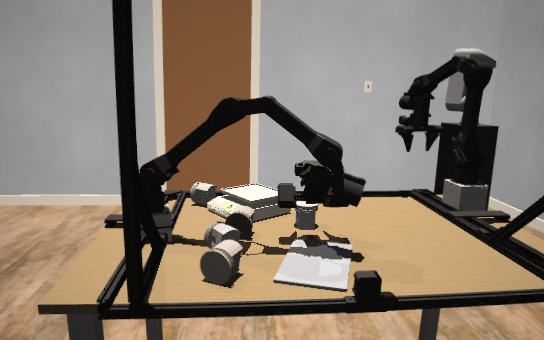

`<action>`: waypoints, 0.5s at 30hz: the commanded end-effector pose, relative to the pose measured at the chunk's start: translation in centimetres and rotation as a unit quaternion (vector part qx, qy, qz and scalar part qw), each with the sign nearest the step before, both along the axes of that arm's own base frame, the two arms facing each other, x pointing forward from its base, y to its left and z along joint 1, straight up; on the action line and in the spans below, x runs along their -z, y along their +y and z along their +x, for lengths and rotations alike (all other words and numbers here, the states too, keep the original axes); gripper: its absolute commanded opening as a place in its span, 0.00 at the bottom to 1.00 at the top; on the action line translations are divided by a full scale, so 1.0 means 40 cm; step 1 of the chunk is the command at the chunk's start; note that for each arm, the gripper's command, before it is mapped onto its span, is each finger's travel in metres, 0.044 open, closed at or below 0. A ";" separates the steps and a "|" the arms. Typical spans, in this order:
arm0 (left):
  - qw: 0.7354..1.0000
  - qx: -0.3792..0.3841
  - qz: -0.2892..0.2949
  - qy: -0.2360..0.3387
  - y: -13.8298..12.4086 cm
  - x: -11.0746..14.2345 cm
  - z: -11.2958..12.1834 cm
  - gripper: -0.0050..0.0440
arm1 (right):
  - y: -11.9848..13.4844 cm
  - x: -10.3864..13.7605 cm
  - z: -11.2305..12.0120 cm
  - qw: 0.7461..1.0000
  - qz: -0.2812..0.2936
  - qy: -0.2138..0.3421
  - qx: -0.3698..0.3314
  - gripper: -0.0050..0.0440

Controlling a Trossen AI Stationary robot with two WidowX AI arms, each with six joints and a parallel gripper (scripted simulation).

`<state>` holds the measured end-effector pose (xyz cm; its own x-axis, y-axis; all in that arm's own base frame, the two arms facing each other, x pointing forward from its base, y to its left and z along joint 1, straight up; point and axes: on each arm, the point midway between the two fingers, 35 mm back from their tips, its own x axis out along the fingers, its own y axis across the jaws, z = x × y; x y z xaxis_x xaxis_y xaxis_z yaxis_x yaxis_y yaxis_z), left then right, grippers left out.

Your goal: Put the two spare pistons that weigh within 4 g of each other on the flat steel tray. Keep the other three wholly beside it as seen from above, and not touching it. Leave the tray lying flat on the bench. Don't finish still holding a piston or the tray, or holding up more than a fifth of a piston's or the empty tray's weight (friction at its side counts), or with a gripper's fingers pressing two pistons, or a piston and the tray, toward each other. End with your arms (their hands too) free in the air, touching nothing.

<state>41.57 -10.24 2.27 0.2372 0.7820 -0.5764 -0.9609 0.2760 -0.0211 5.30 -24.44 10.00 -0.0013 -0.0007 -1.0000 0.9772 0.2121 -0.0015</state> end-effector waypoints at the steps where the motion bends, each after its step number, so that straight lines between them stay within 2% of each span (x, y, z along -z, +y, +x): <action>1: 1.000 0.000 0.007 0.008 0.005 0.026 -0.007 0.87 | 0.000 0.000 0.000 1.000 0.000 -0.001 0.000 1.00; 15: 1.000 0.001 0.009 0.012 0.007 0.075 -0.010 0.87 | 0.000 0.000 0.000 1.000 0.000 -0.001 0.000 1.00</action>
